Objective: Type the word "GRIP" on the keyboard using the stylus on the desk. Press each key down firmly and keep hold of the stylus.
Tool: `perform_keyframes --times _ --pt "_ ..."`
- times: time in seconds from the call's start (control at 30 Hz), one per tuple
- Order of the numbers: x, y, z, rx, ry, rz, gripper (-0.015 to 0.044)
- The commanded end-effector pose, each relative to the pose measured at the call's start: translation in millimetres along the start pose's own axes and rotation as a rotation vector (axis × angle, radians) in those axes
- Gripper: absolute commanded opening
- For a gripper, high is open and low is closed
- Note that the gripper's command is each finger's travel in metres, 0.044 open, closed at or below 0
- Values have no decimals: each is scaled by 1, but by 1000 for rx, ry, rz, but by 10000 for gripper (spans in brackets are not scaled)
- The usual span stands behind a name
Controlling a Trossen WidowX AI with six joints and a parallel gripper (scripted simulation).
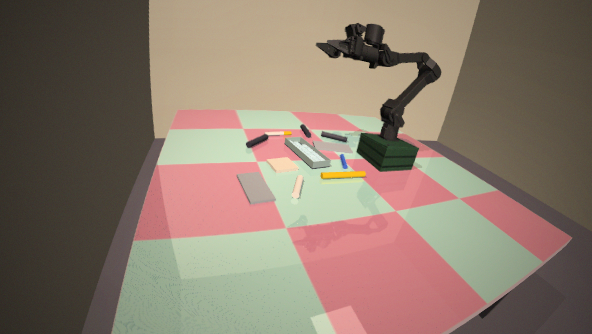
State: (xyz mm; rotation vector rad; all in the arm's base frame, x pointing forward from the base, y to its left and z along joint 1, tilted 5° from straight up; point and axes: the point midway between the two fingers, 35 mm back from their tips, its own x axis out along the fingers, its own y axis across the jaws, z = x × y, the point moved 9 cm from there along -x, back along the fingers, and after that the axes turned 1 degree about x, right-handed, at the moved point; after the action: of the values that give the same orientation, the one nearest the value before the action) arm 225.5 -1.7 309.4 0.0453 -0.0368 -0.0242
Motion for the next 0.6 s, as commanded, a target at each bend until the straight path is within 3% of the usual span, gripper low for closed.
perform_keyframes --times 0.0,0.3,0.5,0.57 --pt "2 0 -1 -1 11 0 414" --pt "66 12 -78 -62 588 13 177" --pt "90 21 -144 -128 1005 30 20" --pt "93 24 -166 -152 1143 35 0"
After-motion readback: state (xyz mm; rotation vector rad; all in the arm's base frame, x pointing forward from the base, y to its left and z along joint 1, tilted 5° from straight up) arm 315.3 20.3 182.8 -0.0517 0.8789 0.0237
